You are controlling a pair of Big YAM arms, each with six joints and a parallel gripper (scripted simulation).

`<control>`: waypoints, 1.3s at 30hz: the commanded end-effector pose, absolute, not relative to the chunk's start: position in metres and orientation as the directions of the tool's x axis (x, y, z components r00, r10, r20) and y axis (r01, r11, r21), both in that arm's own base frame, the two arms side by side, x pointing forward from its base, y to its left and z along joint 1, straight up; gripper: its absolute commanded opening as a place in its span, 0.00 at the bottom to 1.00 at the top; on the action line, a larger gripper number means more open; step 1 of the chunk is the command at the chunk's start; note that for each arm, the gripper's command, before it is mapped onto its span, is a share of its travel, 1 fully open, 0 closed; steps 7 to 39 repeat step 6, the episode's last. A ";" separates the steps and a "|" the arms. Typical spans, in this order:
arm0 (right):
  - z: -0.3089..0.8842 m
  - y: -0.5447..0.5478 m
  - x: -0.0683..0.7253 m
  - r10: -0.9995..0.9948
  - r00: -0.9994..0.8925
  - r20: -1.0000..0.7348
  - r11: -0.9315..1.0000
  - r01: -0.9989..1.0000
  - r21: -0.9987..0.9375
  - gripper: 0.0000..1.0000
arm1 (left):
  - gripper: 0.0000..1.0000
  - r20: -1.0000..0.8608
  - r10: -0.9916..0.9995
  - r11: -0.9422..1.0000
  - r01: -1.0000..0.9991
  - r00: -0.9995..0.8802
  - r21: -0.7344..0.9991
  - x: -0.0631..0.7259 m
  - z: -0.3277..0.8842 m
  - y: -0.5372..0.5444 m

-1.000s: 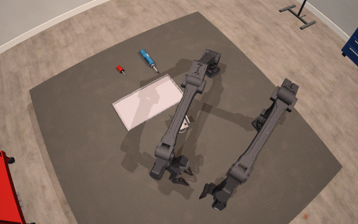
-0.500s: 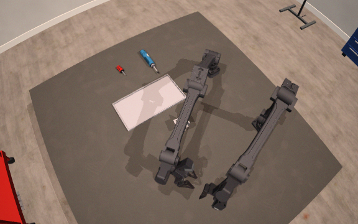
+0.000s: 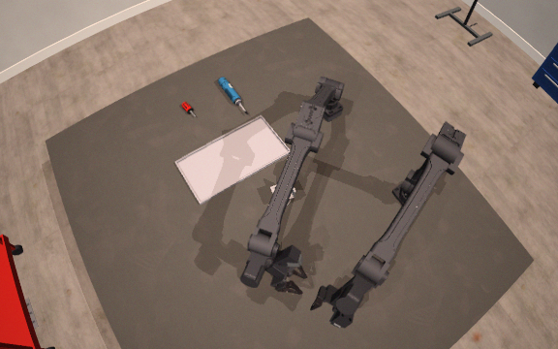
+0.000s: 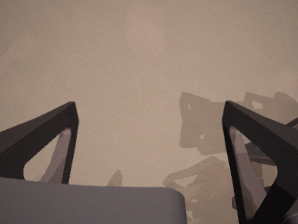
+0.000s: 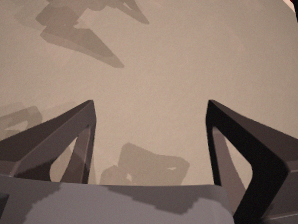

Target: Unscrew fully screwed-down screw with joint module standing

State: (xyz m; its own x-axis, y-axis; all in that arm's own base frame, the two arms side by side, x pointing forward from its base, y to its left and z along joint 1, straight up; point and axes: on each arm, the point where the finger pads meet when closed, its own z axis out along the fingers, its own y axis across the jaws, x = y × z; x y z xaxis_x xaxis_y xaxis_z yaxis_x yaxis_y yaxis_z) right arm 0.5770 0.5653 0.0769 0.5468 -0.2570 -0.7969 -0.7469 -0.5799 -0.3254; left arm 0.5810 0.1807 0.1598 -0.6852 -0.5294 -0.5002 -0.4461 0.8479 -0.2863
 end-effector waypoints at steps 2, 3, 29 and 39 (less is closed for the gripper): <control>0.081 0.570 0.585 -0.238 0.569 -0.787 -0.582 -0.733 -0.354 0.65 | 0.86 -0.531 -0.533 0.845 -0.444 -0.659 -0.297 0.591 0.180 0.186; 0.081 0.570 0.585 -0.238 0.569 -0.787 -0.582 -0.733 -0.354 0.65 | 0.86 -0.531 -0.533 0.845 -0.444 -0.659 -0.297 0.591 0.180 0.186; 0.081 0.570 0.585 -0.238 0.569 -0.787 -0.582 -0.733 -0.354 0.65 | 0.86 -0.531 -0.533 0.845 -0.444 -0.659 -0.297 0.591 0.180 0.186; 0.081 0.570 0.585 -0.238 0.569 -0.787 -0.582 -0.733 -0.354 0.65 | 0.86 -0.531 -0.533 0.845 -0.444 -0.659 -0.297 0.591 0.180 0.186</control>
